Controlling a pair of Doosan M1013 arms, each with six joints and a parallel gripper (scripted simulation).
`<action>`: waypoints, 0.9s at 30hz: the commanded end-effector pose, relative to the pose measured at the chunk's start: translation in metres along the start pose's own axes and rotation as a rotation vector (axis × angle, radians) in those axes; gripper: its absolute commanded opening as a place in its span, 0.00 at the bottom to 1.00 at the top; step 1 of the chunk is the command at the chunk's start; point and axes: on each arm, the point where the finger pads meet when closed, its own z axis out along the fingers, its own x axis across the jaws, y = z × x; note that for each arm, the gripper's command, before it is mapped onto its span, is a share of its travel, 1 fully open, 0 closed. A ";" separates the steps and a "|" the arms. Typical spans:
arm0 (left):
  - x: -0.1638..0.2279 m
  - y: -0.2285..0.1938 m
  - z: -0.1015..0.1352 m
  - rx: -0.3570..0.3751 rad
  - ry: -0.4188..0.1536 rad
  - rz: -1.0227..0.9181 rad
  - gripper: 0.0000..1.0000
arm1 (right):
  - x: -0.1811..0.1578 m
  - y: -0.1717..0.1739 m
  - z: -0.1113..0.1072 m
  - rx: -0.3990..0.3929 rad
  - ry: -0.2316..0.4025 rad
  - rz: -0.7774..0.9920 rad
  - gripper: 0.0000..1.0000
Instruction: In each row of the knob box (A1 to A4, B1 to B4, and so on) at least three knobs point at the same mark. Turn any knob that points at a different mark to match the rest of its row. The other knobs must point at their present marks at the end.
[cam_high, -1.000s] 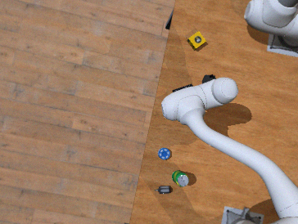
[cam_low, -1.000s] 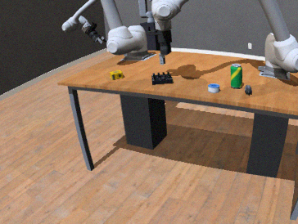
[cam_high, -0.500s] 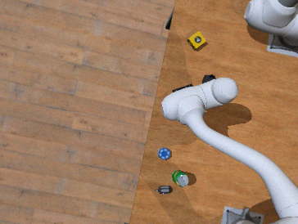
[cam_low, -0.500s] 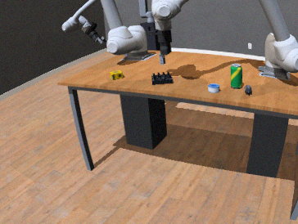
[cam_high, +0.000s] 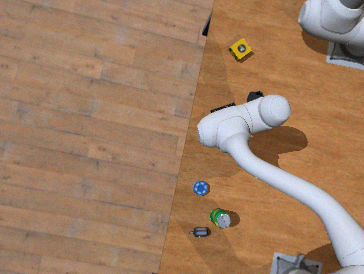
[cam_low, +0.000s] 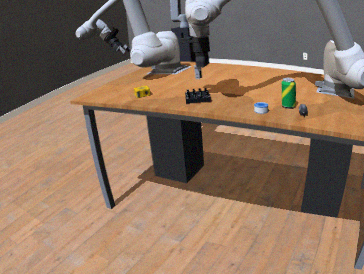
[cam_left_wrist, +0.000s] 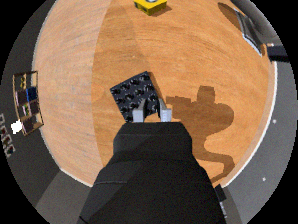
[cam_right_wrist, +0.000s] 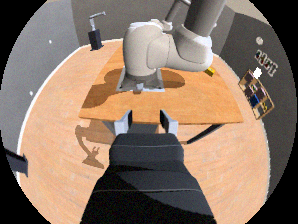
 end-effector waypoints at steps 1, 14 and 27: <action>0.000 0.000 -0.001 0.001 -0.001 0.000 0.46 | 0.000 0.000 0.000 -0.001 0.000 0.000 1.00; 0.000 0.000 0.001 0.001 -0.001 -0.008 0.46 | 0.000 0.000 0.000 -0.001 0.000 0.000 1.00; 0.000 -0.001 0.009 0.001 -0.001 -0.022 0.46 | 0.000 0.000 0.000 -0.001 0.000 0.000 1.00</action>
